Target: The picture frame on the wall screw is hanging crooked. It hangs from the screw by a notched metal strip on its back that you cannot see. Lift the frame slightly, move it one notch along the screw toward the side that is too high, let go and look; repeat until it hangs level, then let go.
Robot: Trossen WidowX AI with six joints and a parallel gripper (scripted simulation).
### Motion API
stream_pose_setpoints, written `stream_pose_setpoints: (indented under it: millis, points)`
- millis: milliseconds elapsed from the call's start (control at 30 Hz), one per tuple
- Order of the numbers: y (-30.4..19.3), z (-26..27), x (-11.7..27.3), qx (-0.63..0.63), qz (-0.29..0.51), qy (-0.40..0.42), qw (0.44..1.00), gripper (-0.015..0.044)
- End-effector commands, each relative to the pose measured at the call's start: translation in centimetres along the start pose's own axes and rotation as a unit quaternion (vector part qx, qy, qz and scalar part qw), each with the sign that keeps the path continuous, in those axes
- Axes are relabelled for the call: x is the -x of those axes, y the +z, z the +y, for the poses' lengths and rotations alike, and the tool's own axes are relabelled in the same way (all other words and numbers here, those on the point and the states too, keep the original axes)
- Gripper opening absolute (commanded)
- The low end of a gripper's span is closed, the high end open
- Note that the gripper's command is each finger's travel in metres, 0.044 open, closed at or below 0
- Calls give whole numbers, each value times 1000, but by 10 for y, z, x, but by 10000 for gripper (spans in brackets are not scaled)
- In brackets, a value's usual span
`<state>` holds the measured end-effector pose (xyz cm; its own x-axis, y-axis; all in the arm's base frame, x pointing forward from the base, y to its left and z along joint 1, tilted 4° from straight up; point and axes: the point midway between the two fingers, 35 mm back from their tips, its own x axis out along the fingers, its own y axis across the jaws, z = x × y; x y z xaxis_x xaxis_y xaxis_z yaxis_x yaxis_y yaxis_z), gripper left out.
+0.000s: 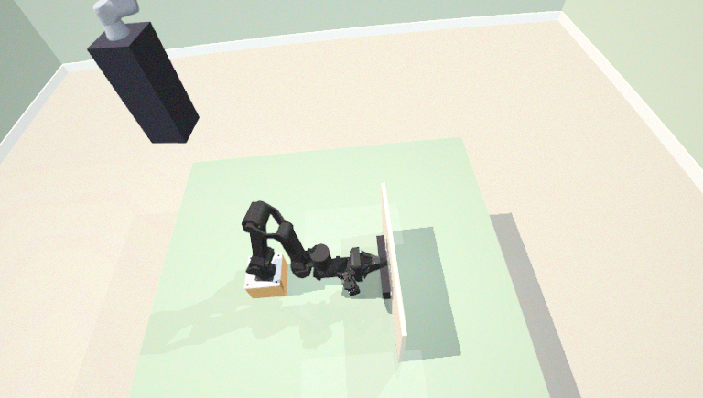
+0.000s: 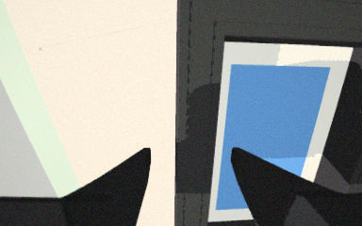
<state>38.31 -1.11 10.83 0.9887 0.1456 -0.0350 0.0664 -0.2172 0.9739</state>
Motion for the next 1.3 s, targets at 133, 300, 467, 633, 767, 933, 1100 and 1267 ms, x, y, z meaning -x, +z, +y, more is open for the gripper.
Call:
stream_pose_setpoints:
  millis: [133, 300, 467, 633, 767, 933, 1100, 1267]
  points:
    - [1, 0, 0, -3, -2, 0, 1000, 220]
    - [1, 0, 0, -3, -2, 0, 1000, 187]
    - [1, 0, 0, -3, -2, 0, 1000, 153]
    - [1, 0, 0, -3, -2, 0, 1000, 120]
    - [1, 0, 0, -3, -2, 0, 1000, 93]
    - [1, 0, 0, -3, -2, 0, 1000, 60]
    - [1, 0, 0, -3, -2, 0, 1000, 0]
    - [1, 0, 0, -3, -2, 0, 1000, 0]
